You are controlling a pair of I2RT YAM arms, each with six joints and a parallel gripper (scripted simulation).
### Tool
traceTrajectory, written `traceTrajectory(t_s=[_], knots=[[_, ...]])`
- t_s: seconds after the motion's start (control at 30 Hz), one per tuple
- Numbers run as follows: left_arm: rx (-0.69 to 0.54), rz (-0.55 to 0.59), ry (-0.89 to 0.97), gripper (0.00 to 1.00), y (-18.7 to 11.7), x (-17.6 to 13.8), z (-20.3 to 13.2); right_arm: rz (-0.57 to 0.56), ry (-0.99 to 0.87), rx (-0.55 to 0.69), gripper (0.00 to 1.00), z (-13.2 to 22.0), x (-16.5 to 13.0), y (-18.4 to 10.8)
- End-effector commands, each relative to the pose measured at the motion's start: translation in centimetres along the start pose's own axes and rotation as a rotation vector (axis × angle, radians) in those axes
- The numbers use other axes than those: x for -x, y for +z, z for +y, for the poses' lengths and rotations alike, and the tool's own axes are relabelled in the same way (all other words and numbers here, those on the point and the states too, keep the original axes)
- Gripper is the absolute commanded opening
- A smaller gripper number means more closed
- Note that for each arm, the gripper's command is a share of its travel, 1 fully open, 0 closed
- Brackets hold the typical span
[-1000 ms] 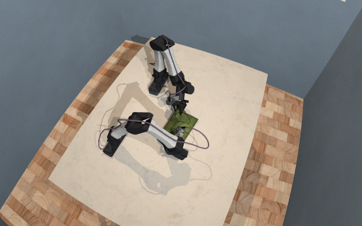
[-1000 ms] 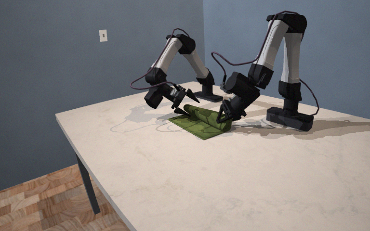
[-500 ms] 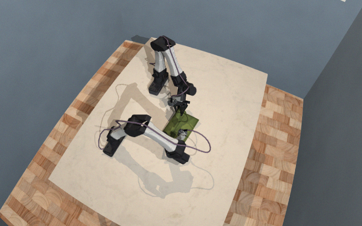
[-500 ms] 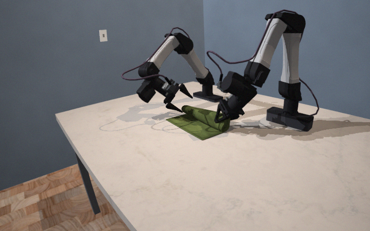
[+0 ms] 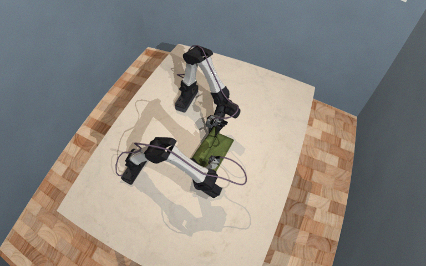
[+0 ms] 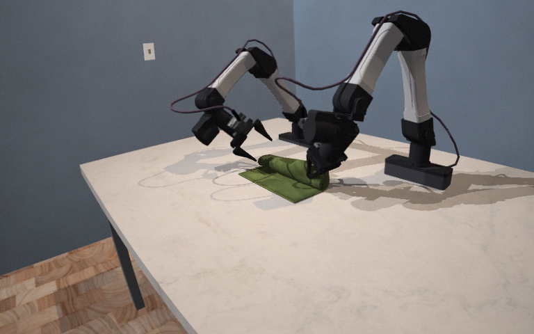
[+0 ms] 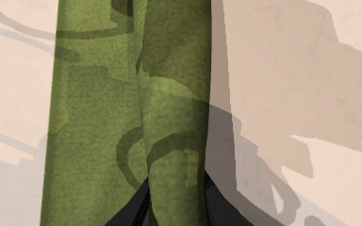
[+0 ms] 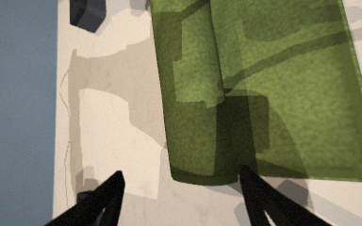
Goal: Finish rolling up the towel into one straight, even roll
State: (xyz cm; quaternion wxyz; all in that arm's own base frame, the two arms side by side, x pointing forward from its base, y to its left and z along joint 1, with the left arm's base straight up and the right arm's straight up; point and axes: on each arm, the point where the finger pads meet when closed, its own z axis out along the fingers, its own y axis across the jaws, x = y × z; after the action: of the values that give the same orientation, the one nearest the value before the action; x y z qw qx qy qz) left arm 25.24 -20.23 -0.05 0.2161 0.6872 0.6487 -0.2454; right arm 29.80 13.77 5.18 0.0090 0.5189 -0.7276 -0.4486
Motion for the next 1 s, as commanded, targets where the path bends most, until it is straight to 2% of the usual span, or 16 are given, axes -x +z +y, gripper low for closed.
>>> traceTrajectory(t_s=[0.0, 0.37, 0.43, 0.67, 0.8, 0.97], knots=[[-0.138, -0.004, -0.091, 0.32, -0.2, 0.2, -0.8, 0.021, -0.104, -0.054, 0.88, 1.3, 1.2, -0.7], [-0.397, 0.015, -0.299, 0.32, -0.5, 0.4, -0.8, -0.014, -0.417, -0.479, 0.92, 3.2, 2.0, 1.2], [-0.397, 0.015, -0.299, 0.32, -0.5, 0.4, -0.8, -0.014, -0.417, -0.479, 0.92, 3.2, 2.0, 1.2], [-0.525, 0.024, -0.401, 0.32, -0.6, 0.5, -0.8, -0.034, -0.598, -0.727, 0.95, 4.3, 2.5, 2.3], [-0.574, 0.028, -0.441, 0.32, -0.7, 0.6, -0.8, -0.041, -0.66, -0.812, 0.97, 4.7, 2.7, 2.7], [-0.601, 0.03, -0.462, 0.32, -0.7, 0.6, -0.8, -0.043, -0.675, -0.834, 0.98, 4.8, 2.7, 2.8]])
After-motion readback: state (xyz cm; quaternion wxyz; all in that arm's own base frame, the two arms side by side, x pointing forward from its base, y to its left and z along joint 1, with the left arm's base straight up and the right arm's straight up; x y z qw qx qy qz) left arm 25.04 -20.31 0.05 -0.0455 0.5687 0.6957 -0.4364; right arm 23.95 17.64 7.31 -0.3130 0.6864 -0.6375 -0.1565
